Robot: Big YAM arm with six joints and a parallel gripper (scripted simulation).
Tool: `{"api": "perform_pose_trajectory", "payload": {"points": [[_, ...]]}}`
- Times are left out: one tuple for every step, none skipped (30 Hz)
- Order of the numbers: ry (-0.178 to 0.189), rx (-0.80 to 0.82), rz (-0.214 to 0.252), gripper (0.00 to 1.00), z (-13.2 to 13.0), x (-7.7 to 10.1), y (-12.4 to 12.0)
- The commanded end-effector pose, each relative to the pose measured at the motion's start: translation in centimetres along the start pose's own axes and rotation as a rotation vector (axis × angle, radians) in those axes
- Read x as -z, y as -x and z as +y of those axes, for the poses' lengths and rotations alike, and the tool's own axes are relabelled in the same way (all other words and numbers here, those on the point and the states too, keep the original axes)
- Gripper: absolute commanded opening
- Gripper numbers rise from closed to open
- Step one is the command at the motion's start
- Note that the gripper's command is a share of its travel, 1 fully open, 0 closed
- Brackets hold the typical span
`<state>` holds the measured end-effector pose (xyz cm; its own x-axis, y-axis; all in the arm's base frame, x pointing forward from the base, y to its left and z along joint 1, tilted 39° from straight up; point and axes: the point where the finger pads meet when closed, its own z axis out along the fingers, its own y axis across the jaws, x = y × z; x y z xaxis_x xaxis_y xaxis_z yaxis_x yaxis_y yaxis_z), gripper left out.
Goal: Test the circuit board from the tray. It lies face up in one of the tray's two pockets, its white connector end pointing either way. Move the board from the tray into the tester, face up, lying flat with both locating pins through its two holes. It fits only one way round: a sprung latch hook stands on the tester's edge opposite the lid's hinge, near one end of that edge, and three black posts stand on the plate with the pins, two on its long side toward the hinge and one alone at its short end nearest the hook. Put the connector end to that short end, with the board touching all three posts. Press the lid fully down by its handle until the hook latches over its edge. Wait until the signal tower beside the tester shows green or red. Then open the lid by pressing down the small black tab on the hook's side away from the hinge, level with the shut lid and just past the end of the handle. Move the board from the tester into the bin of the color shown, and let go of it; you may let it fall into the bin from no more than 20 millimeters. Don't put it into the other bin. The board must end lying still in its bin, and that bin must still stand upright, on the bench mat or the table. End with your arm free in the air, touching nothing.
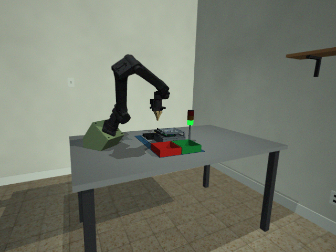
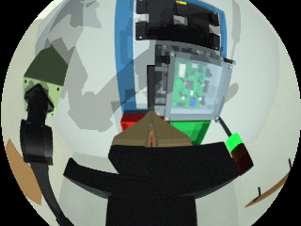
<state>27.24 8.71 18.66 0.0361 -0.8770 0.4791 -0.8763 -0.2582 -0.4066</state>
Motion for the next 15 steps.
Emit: {"api": "perform_pose_trajectory", "payload": {"points": [[-0.018,-0.015,-0.01,0.0,-0.6,0.9,-0.1],[-0.019,-0.016,-0.011,0.0,-0.7,1.0,-0.1],[-0.023,-0.016,-0.013,0.0,-0.8,1.2,0.0],[-0.029,-0.017,-0.017,0.0,-1.0,1.5,0.0],[-0.035,-0.022,-0.02,0.0,-1.3,1.7,0.0],[-0.042,-0.028,-0.024,0.0,-1.7,2.1,-0.1],[-0.046,-0.031,-0.026,0.0,-1.8,2.3,-0.1],[-0.047,-0.032,-0.026,0.0,-1.8,2.4,-0.2],[-0.047,-0.032,-0.026,0.0,-1.8,2.4,-0.2],[-0.047,-0.032,-0.026,0.0,-1.8,2.4,-0.2],[-0.04,-0.026,-0.023,0.0,-1.4,2.2,-0.1],[-0.045,-0.031,-0.026,0.0,-1.6,2.5,-0.2],[-0.048,-0.033,-0.028,0.0,-1.8,2.8,-0.2],[-0.048,-0.034,-0.027,0.0,-1.8,2.9,-0.2],[-0.048,-0.034,-0.027,0.0,-1.8,3.0,-0.2]]}}
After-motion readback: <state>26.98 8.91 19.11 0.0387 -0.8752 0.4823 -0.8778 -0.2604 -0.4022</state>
